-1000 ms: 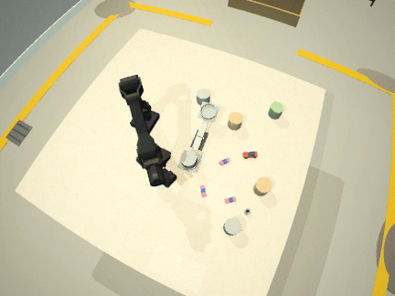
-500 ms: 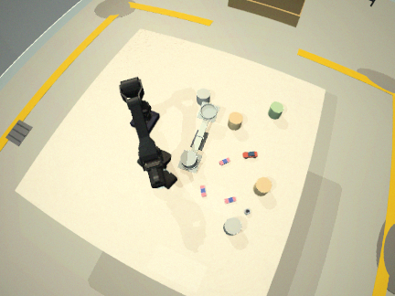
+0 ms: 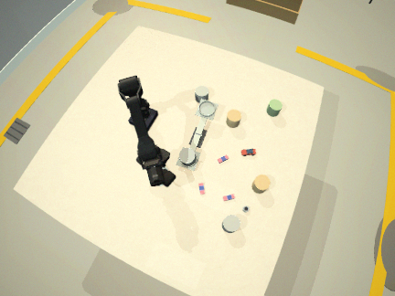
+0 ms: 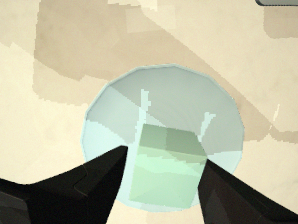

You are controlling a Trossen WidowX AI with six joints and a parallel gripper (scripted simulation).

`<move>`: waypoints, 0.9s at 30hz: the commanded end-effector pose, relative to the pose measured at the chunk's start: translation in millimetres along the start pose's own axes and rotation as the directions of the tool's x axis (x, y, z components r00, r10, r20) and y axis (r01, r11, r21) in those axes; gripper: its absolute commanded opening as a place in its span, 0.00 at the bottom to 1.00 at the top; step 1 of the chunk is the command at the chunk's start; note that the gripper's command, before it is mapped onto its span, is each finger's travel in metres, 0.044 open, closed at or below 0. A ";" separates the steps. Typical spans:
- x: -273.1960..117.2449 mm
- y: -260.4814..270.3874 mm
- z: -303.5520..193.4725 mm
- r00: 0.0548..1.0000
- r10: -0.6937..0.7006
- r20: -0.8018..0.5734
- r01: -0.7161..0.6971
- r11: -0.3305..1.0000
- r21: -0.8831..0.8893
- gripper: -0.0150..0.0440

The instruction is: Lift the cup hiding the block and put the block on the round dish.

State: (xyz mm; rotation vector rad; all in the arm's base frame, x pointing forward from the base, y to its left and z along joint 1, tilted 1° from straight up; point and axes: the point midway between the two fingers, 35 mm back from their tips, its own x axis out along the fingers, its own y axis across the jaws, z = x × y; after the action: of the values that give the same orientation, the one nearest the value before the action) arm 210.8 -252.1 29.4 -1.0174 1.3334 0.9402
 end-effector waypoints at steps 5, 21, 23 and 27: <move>-0.6 -0.3 -0.2 1.000 -0.002 -0.001 0.002 1.000 0.000 0.92; -104.7 1.2 0.9 1.000 -0.009 -0.005 0.009 1.000 0.000 1.00; -104.7 1.2 0.9 1.000 -0.009 -0.005 0.009 1.000 0.000 1.00; -104.7 1.2 0.9 1.000 -0.009 -0.005 0.009 1.000 0.000 1.00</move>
State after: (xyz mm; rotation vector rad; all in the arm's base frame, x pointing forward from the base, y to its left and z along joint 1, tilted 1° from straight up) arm 207.5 -248.1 131.9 -1.0282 1.3321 0.9287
